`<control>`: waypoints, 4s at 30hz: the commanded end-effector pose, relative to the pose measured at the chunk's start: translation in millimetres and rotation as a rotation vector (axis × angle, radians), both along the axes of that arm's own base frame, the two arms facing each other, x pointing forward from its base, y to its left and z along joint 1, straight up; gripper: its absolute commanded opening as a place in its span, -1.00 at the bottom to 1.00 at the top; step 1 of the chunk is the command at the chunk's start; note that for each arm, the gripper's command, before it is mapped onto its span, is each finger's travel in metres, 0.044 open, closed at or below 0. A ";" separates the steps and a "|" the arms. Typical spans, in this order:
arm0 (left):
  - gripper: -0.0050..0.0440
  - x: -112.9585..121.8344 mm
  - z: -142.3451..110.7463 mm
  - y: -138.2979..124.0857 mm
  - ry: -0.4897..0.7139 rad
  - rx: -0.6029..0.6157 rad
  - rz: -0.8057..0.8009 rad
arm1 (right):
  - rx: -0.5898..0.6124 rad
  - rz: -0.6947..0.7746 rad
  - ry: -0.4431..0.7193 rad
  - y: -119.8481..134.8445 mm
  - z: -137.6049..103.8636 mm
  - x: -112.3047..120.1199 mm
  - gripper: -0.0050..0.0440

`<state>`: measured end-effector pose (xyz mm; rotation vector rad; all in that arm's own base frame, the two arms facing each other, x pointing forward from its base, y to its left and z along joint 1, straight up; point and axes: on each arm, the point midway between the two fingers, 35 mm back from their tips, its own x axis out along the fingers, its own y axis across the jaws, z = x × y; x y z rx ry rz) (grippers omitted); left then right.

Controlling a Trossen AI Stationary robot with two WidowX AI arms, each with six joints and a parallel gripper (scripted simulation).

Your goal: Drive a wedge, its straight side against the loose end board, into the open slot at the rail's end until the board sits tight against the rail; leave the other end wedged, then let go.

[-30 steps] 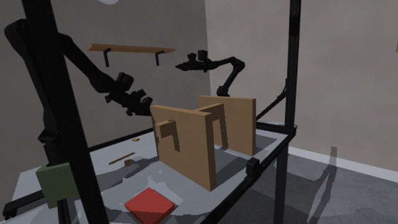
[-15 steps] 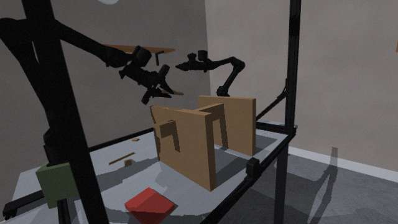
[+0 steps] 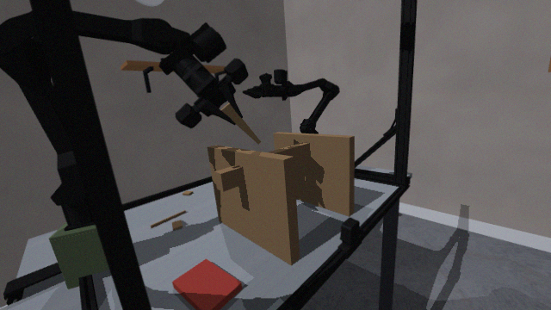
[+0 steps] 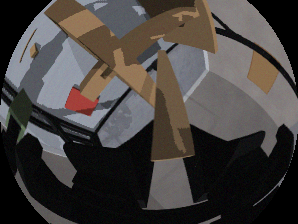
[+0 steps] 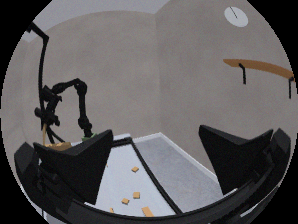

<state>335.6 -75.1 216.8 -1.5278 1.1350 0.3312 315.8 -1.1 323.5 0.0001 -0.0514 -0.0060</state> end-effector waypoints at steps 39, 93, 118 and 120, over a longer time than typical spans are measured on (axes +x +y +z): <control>-0.80 -24.8 -5.8 -6.7 0.548 -0.303 0.409 | 0.000 0.006 0.001 1.1 -0.6 -0.1 1.00; -0.80 -0.7 -25.4 4.3 0.542 -0.300 0.406 | 0.000 0.006 0.001 1.1 -0.6 -0.1 1.00; -0.80 0.1 -27.3 3.7 0.539 -0.300 0.405 | 0.000 0.002 0.001 0.4 -0.4 -0.1 1.00; -0.80 0.4 -30.6 3.9 0.539 -0.300 0.405 | 0.000 0.002 0.001 0.4 -0.4 -0.1 1.00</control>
